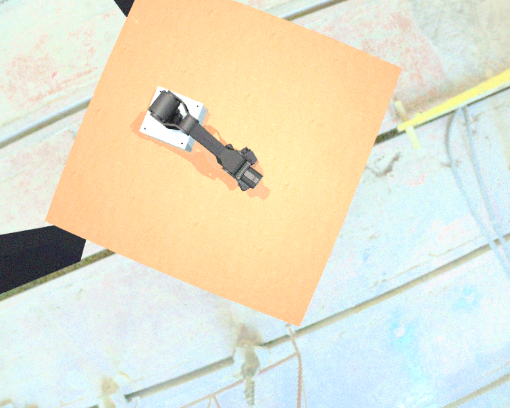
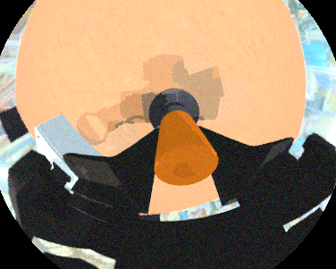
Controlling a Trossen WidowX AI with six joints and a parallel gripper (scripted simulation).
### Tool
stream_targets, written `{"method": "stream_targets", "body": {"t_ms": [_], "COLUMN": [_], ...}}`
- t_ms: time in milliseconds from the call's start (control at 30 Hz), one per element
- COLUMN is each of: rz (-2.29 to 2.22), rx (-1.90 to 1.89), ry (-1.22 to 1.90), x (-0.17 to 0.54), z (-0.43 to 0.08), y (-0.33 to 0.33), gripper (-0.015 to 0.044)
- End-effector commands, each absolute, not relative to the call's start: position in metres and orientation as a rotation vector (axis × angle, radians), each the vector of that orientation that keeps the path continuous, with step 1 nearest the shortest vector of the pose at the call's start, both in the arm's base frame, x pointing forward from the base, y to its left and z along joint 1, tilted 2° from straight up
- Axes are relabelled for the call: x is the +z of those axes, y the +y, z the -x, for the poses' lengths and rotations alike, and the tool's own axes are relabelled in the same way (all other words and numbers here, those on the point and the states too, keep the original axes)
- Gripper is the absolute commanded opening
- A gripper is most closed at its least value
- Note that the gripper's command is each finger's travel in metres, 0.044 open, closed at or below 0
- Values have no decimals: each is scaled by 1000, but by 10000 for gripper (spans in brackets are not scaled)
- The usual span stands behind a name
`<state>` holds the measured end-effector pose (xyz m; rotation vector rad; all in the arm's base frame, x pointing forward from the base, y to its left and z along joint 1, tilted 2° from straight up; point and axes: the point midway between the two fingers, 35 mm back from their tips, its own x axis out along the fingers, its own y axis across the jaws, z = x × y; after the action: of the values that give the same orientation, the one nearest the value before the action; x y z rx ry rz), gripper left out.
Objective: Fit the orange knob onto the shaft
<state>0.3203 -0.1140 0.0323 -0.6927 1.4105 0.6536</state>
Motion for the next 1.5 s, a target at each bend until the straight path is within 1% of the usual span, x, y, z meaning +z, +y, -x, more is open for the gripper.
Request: {"method": "stream_targets", "body": {"t_ms": [0, 267, 1467], "rz": [699, 864, 864], "rx": [657, 811, 812], "ry": [1404, 1347, 1347], "x": [36, 37, 34], "z": [-323, -324, -322], "y": [-114, -115, -114], "gripper": [0, 0, 0]}}
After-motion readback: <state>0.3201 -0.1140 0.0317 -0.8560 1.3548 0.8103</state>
